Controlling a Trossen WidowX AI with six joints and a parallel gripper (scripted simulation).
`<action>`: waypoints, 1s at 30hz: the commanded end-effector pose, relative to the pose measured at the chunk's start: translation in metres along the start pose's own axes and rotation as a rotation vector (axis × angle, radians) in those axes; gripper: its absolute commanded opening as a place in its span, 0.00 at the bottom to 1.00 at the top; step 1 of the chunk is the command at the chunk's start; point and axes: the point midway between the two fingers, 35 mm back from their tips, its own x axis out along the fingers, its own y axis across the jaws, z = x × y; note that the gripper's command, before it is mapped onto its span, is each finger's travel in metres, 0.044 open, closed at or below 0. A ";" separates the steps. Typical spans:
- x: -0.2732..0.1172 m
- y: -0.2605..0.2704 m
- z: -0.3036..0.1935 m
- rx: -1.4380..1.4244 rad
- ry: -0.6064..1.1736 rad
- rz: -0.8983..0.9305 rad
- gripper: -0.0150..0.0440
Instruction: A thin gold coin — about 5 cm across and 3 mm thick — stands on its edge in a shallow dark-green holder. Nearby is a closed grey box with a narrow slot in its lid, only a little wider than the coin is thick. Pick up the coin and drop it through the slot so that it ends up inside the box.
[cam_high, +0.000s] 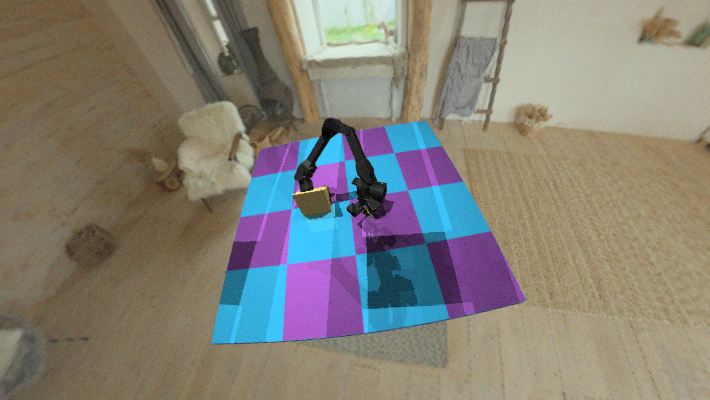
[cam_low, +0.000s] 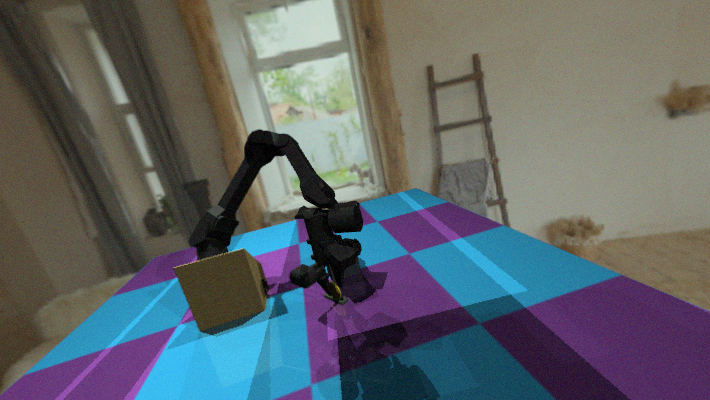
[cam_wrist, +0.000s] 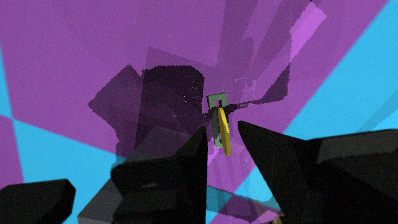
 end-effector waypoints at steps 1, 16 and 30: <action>0.008 -0.001 -0.003 0.009 0.010 0.001 0.53; 0.013 -0.002 -0.003 0.008 0.010 0.001 0.25; -0.005 -0.001 -0.001 0.009 0.008 0.000 0.25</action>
